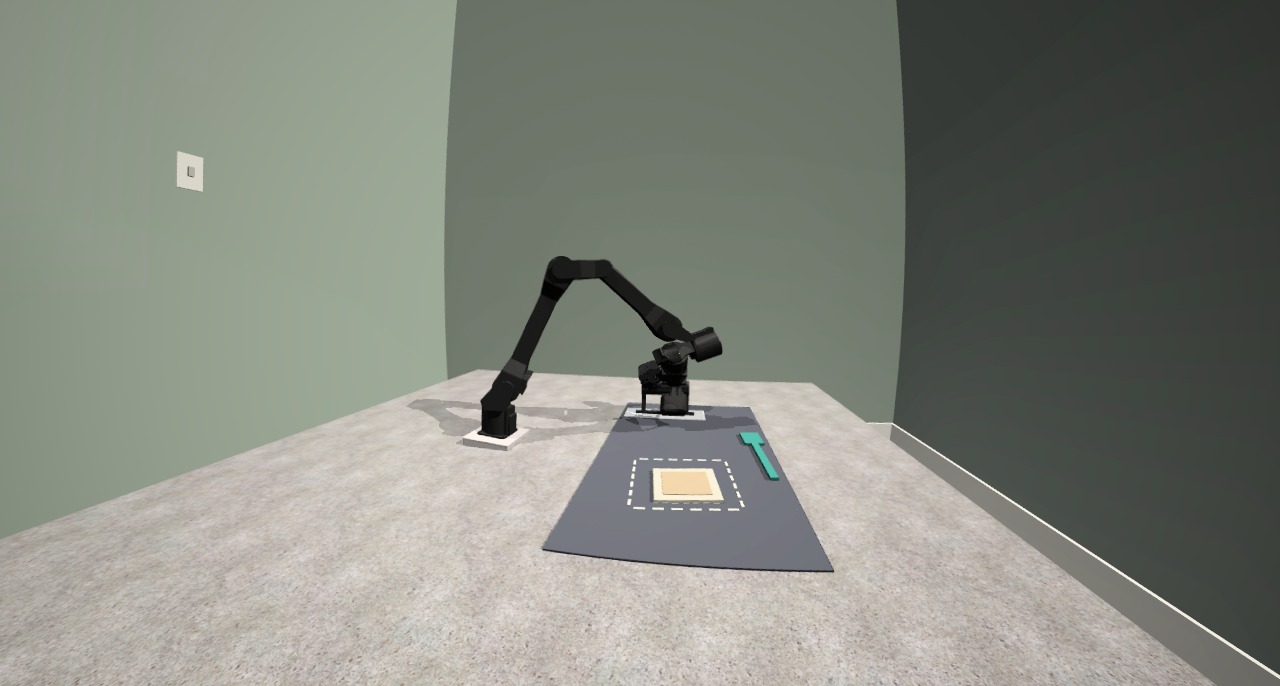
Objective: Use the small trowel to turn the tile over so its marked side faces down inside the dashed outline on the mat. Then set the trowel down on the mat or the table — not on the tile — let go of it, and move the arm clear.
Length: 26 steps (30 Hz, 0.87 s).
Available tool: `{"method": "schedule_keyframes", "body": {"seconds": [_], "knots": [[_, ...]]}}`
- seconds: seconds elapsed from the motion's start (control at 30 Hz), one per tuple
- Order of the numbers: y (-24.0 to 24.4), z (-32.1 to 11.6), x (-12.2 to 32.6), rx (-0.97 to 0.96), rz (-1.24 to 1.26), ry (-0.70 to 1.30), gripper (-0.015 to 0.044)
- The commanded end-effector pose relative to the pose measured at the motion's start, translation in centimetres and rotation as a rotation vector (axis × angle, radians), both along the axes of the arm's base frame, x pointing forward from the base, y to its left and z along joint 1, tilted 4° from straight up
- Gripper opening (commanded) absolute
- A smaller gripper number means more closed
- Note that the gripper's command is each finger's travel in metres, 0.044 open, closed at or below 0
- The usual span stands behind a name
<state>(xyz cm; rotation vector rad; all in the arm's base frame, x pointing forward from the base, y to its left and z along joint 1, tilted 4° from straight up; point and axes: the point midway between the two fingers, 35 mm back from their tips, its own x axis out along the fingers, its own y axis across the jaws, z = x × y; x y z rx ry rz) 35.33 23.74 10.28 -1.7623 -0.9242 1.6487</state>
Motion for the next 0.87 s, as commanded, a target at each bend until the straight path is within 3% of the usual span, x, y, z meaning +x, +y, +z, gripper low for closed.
{"method": "schedule_keyframes", "body": {"seconds": [0.0,0.63,0.83], "knots": [[0.1,0.1,0.0,0.004,0.003,-0.003,0.0300],[-4.8,3.9,-0.2,-0.004,0.000,0.000,0.0300],[-7.6,11.4,-5.4,-0.010,-0.007,0.006,0.0300]]}}
